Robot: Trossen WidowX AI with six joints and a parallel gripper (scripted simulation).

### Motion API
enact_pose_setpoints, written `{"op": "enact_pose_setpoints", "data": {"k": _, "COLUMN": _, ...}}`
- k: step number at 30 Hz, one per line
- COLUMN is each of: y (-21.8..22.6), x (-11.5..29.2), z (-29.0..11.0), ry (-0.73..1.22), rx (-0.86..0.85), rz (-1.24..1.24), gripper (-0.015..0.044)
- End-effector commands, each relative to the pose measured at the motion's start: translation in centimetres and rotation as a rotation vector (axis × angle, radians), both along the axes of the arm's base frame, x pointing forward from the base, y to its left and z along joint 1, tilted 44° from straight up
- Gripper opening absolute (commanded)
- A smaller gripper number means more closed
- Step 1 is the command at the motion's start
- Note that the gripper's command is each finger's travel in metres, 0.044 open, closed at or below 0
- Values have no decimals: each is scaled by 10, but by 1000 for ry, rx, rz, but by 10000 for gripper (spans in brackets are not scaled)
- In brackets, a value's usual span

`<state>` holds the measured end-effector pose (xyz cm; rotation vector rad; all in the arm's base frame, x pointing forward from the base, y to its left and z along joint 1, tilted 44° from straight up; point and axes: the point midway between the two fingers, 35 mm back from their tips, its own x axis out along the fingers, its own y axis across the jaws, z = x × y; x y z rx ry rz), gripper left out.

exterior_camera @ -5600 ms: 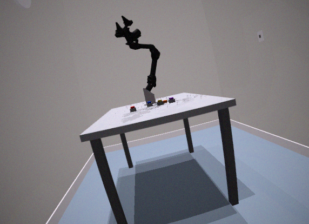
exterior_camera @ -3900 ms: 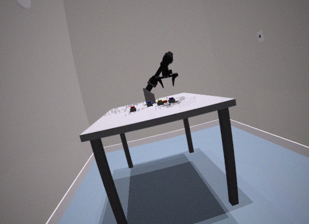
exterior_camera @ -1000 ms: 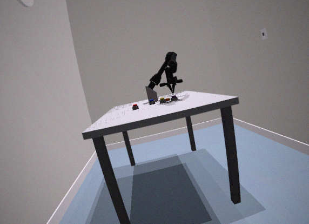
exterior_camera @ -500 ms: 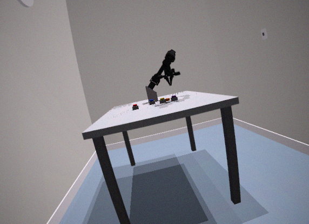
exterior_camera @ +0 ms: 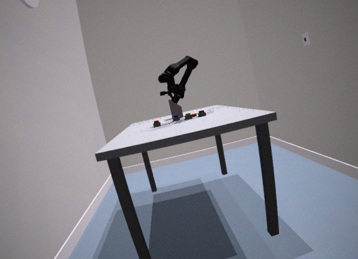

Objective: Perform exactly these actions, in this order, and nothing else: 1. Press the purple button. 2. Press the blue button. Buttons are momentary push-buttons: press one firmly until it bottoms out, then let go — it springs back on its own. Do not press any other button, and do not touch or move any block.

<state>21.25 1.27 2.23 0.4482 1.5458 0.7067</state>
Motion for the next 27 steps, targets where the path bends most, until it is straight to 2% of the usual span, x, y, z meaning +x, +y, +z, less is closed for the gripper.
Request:
{"op": "enact_pose_setpoints", "data": {"k": 1, "y": -11, "x": -18, "z": -14, "ry": 1, "rx": 22, "rz": 14, "gripper": 20}}
{"op": "enact_pose_setpoints", "data": {"k": 6, "y": -10, "x": -18, "z": -16, "ry": 1, "rx": 21, "rz": 14, "gripper": 20}}
{"op": "enact_pose_setpoints", "data": {"k": 11, "y": 29, "x": -25, "z": -57, "ry": 0, "rx": 23, "rz": 14, "gripper": 20}}
{"op": "enact_pose_setpoints", "data": {"k": 27, "y": 40, "x": -27, "z": -69, "ry": 0, "rx": 23, "rz": 14, "gripper": 20}}
